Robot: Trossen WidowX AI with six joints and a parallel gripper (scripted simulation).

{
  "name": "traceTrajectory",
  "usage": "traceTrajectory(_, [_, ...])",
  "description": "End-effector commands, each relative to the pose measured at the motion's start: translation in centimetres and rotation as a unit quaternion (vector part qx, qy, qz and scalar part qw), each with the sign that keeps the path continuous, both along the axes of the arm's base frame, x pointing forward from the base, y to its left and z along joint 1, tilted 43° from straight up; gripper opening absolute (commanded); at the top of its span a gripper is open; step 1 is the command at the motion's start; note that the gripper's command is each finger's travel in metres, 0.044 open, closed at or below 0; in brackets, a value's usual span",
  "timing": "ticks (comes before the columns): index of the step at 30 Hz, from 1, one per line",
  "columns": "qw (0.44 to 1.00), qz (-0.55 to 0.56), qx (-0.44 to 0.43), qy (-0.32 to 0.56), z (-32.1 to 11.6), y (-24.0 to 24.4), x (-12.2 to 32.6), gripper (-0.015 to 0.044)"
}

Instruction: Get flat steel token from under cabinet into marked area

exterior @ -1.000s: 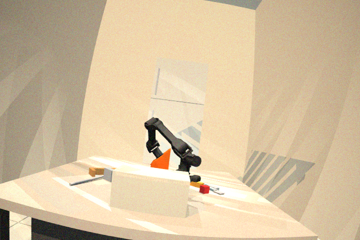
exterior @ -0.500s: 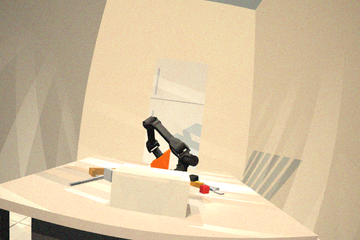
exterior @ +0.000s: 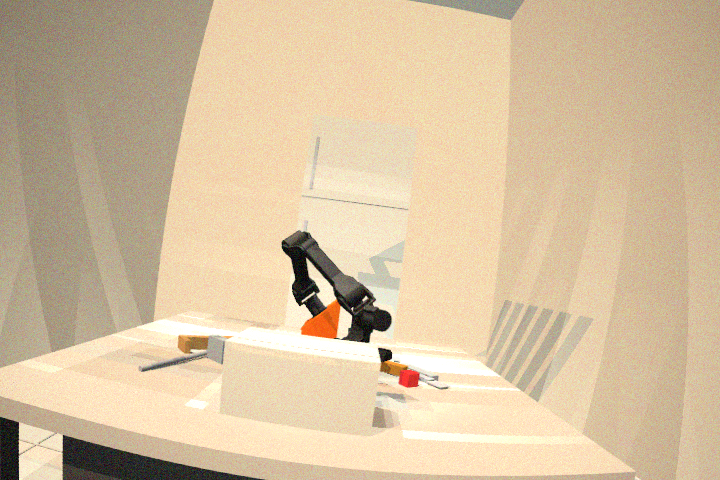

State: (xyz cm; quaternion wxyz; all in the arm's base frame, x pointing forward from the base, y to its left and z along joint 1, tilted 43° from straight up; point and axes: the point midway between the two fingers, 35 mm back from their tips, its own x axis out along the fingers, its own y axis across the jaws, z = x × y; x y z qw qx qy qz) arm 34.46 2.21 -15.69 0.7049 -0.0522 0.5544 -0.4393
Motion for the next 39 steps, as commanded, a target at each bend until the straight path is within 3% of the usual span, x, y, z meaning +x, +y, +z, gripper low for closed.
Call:
traceTrajectory(1, [1.000, 0.000, -0.003, 0.001, 0.3, -0.5, -0.3, 0.0000])
traceTrajectory(39, [1.000, 0.000, -0.001, 0.002, -1.9, 1.9, -5.4, 0.0000])
